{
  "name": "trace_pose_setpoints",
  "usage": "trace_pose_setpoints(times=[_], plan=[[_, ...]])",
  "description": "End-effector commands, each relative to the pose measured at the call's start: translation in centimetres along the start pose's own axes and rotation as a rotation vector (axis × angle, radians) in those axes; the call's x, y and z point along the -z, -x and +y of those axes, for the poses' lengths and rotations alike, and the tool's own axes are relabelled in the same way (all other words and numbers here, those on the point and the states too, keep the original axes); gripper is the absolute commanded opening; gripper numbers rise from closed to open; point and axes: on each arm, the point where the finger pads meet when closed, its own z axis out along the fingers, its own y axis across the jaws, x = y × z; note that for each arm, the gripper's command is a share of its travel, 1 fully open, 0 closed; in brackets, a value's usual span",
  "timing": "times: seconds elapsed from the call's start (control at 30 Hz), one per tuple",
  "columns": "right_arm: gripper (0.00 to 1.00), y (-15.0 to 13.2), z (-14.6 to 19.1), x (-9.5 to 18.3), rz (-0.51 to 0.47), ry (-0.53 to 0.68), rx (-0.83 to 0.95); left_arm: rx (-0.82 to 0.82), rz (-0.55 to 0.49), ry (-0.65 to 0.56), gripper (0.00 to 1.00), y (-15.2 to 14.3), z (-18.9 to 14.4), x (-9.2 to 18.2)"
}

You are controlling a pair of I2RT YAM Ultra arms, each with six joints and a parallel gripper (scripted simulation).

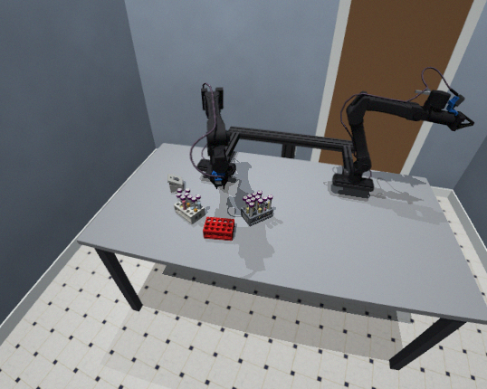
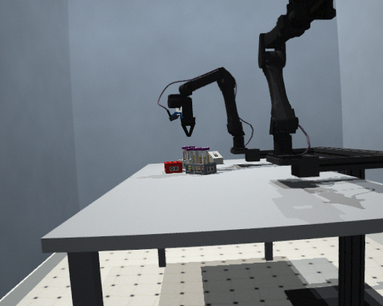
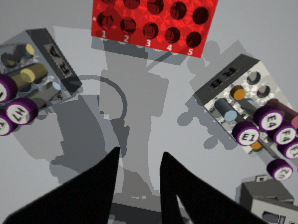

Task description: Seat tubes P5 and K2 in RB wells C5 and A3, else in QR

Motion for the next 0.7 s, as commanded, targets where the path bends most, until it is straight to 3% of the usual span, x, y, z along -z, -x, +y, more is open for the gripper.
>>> trace_pose_setpoints(times=[0.0, 0.23, 0.67], plan=[[0.30, 0.39, -0.05, 0.34, -0.018, 0.003, -0.007, -0.006, -0.059, -0.001, 0.00, 2.65, 0.14, 1.07], [0.30, 0.69, -0.26, 1.18, -0.025, 0.002, 0.059, -0.006, -0.059, -0.001, 0.00, 2.65, 0.14, 1.07], [0.30, 0.68, -0.21, 1.18, -0.025, -0.002, 0.493, -0.006, -0.059, -0.001, 0.00, 2.65, 0.14, 1.07]])
